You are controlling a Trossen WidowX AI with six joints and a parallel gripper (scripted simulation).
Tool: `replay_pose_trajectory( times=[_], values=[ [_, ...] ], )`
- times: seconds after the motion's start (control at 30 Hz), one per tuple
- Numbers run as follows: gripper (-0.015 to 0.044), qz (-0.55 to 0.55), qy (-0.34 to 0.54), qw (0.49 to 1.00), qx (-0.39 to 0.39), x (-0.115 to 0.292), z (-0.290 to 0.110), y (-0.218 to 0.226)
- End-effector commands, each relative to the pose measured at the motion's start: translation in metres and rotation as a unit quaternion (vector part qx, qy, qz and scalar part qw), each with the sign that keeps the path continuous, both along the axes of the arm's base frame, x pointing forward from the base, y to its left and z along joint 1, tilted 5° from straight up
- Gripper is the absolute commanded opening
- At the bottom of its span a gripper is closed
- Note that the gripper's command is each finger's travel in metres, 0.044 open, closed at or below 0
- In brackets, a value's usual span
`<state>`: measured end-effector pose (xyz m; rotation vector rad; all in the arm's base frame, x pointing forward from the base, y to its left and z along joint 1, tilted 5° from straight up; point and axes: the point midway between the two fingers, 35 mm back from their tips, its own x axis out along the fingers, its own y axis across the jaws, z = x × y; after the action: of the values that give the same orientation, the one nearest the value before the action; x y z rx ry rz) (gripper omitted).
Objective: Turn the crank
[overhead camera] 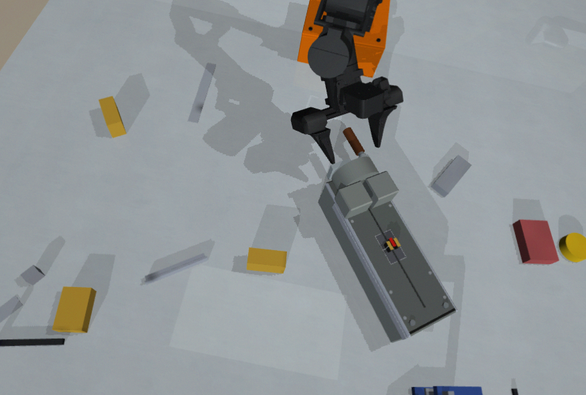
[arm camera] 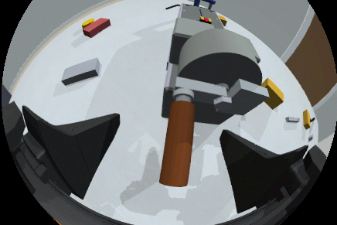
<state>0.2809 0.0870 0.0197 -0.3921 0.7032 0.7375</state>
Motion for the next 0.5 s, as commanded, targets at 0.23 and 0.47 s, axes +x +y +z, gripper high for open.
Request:
replay_pose_trajectory(
  times=[0.23, 0.47],
  values=[
    [0.0440, -0.001, -0.009, 1.000, 0.001, 0.001, 0.039, 0.002],
    [0.0440, -0.001, -0.009, 1.000, 0.001, 0.000, 0.057, 0.003]
  ],
)
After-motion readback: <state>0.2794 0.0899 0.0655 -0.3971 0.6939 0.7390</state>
